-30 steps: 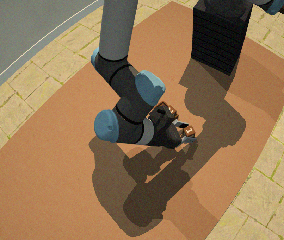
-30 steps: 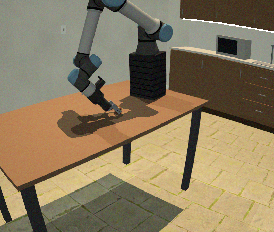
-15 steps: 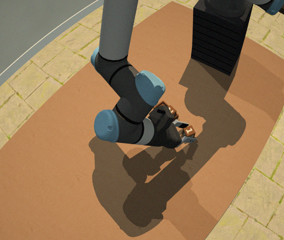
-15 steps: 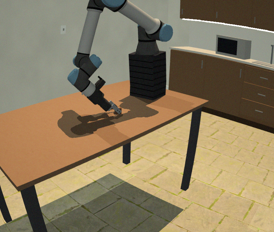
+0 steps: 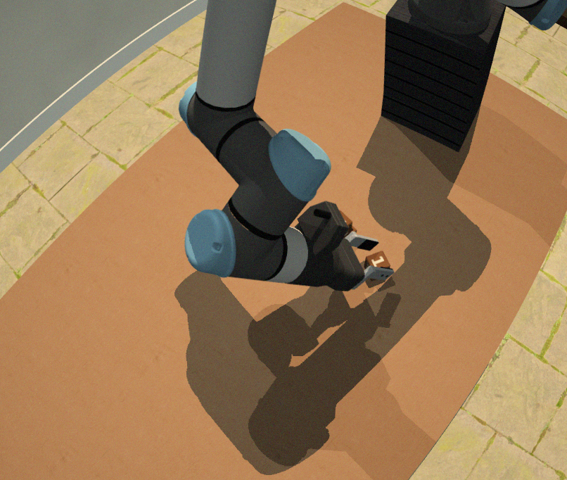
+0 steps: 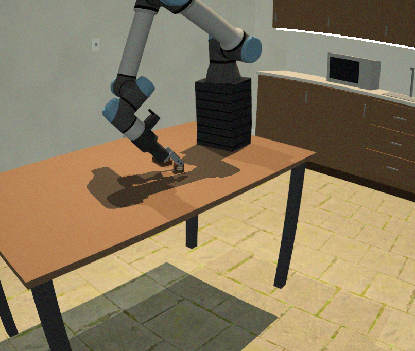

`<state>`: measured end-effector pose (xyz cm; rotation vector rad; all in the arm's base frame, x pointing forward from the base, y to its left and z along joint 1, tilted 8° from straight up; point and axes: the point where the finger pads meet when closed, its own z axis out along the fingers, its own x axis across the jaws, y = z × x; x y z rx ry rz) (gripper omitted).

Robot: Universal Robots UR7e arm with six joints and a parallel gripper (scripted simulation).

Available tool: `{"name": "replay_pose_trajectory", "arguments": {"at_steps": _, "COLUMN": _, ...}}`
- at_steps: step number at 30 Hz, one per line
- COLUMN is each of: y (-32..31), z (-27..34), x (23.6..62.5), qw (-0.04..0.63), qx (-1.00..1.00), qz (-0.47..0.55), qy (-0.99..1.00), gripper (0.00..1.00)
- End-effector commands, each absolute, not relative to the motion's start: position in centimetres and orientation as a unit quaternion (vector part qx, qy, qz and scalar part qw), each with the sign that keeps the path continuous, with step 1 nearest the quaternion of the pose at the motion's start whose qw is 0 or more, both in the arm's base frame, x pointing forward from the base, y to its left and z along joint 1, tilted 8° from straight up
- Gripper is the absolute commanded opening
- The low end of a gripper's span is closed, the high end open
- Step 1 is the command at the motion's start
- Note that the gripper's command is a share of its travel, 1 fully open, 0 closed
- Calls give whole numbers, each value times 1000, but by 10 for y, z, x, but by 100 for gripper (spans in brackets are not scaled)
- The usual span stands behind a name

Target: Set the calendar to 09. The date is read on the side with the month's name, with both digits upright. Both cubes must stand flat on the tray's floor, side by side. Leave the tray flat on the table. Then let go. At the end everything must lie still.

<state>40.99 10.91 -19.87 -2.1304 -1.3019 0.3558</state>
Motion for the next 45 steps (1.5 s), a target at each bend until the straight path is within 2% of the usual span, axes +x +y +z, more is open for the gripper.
{"name": "replay_pose_trajectory", "arguments": {"at_steps": 1, "y": 109, "z": -185, "x": 409, "qw": 304, "qx": -805, "qz": 134, "qy": -492, "gripper": 100}}
{"name": "replay_pose_trajectory", "arguments": {"at_steps": 10, "y": 108, "z": -158, "x": 405, "qw": 304, "qx": -805, "qz": 134, "qy": -492, "gripper": 100}}
{"name": "replay_pose_trajectory", "arguments": {"at_steps": 29, "y": 108, "z": -151, "x": 404, "qw": 298, "qx": -807, "qz": 130, "qy": -493, "gripper": 100}}
{"name": "replay_pose_trajectory", "arguments": {"at_steps": 45, "y": 109, "z": -151, "x": 402, "qw": 214, "qx": -833, "qz": 80, "qy": -504, "gripper": 100}}
